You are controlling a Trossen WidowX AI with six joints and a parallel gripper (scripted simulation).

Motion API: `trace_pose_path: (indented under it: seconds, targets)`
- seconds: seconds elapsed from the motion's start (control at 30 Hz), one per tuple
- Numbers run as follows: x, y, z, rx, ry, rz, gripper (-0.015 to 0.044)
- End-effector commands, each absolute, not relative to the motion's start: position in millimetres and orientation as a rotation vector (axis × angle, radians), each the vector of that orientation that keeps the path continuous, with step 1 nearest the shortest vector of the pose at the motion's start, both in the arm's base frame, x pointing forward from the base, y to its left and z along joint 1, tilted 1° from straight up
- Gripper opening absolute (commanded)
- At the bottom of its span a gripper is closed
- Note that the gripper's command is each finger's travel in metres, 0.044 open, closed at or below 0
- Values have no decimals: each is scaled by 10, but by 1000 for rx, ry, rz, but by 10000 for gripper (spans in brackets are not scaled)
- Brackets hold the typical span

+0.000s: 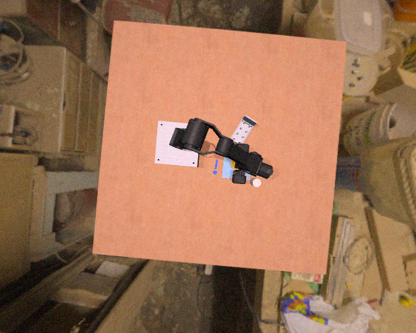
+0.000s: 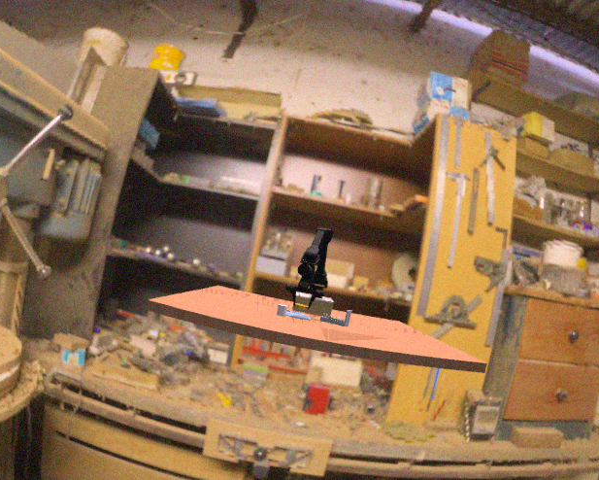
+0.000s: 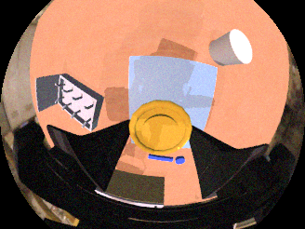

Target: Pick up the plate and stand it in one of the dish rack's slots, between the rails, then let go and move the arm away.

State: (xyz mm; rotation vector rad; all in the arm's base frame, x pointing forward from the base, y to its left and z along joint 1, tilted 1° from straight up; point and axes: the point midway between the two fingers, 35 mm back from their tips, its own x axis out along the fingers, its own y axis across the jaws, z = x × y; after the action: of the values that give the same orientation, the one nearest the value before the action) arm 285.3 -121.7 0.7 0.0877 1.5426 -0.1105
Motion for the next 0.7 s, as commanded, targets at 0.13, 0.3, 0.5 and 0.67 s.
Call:
trace_pose_path:
  seconds: [0.13,0.3,0.5,0.67]
  targets:
    - [2907,-1236,558,80,1527,-114,0]
    - [2895,-1228,847,80,1527,-114,0]
    - [2881,-1218,1143,80,1527,-114,0]
    - [2862,-1206,1344,80,1527,-114,0]
